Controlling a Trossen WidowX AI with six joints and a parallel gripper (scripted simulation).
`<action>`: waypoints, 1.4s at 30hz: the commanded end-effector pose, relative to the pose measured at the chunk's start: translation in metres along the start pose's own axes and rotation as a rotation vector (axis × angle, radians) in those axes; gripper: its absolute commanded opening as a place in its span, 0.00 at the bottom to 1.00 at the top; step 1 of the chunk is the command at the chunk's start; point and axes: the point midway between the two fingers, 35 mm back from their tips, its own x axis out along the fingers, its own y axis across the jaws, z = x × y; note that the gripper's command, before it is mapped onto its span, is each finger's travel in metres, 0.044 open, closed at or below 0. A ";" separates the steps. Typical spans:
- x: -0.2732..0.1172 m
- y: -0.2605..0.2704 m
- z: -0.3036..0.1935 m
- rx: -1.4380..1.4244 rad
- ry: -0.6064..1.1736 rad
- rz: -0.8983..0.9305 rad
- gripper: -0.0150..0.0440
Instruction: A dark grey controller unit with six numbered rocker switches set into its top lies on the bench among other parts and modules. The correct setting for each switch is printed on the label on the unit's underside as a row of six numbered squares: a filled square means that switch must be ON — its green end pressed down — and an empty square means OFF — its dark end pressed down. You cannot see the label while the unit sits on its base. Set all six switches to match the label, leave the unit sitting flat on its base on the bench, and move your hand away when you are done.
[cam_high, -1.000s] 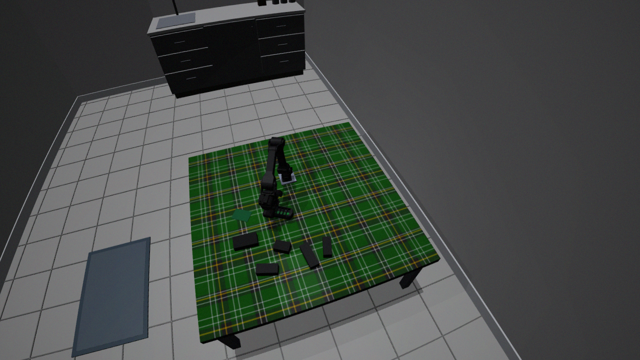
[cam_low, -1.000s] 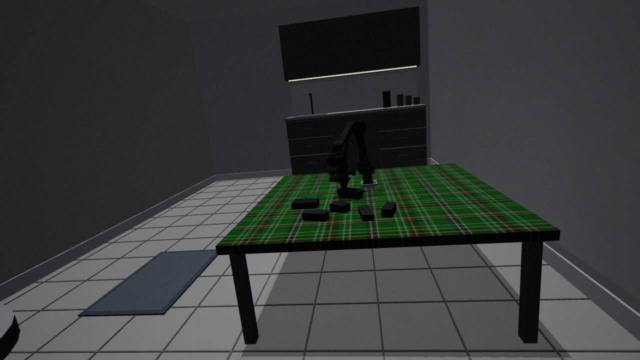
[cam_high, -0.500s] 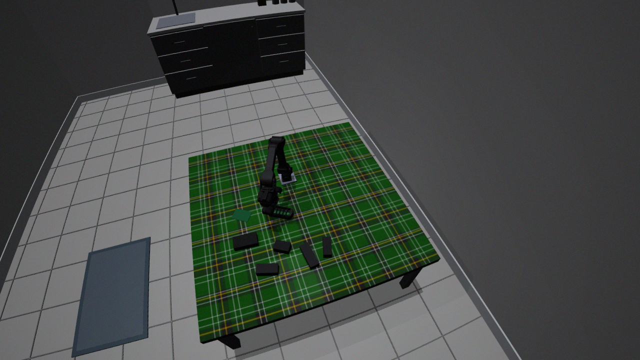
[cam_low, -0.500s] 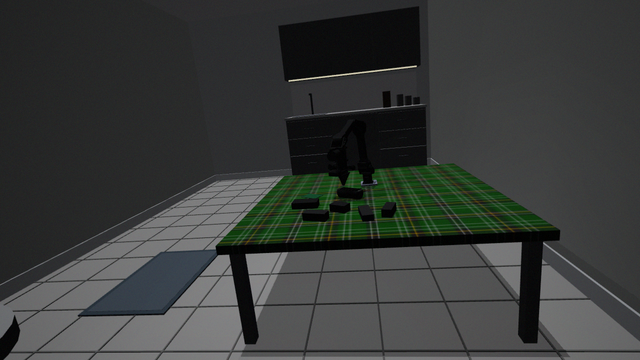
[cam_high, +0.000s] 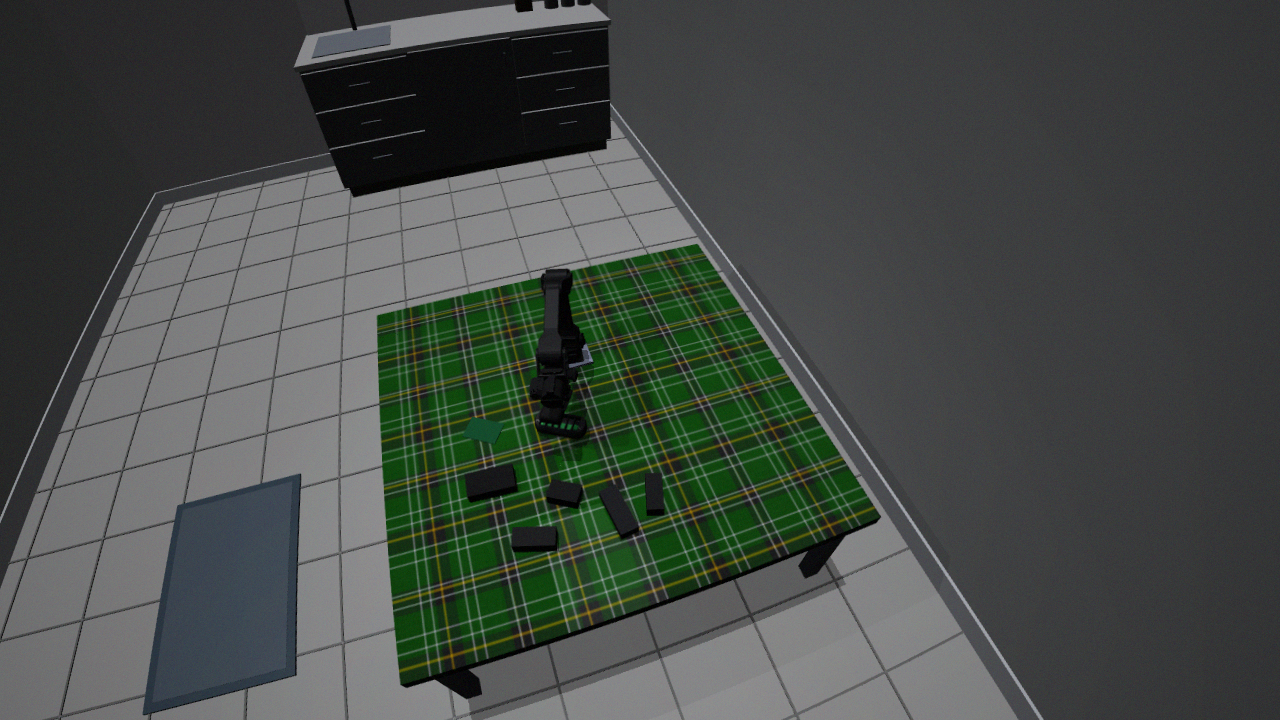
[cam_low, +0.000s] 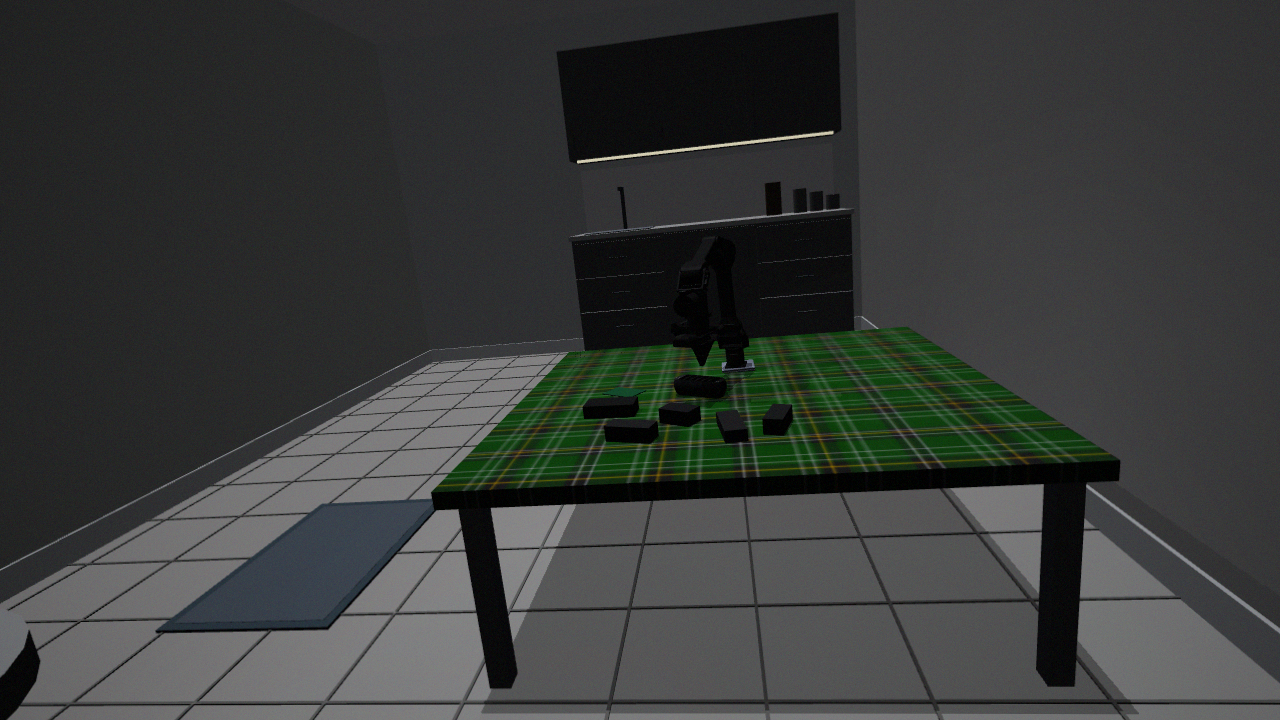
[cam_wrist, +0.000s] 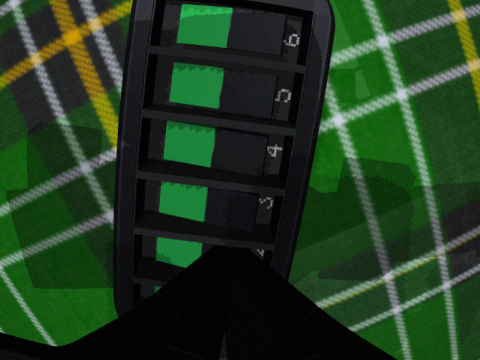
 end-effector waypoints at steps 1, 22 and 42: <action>0.002 -0.003 -0.002 0.014 0.000 -0.003 0.25; 0.036 -0.003 -0.002 0.014 0.000 -0.003 0.25; 0.045 -0.004 -0.002 0.014 0.000 -0.003 0.25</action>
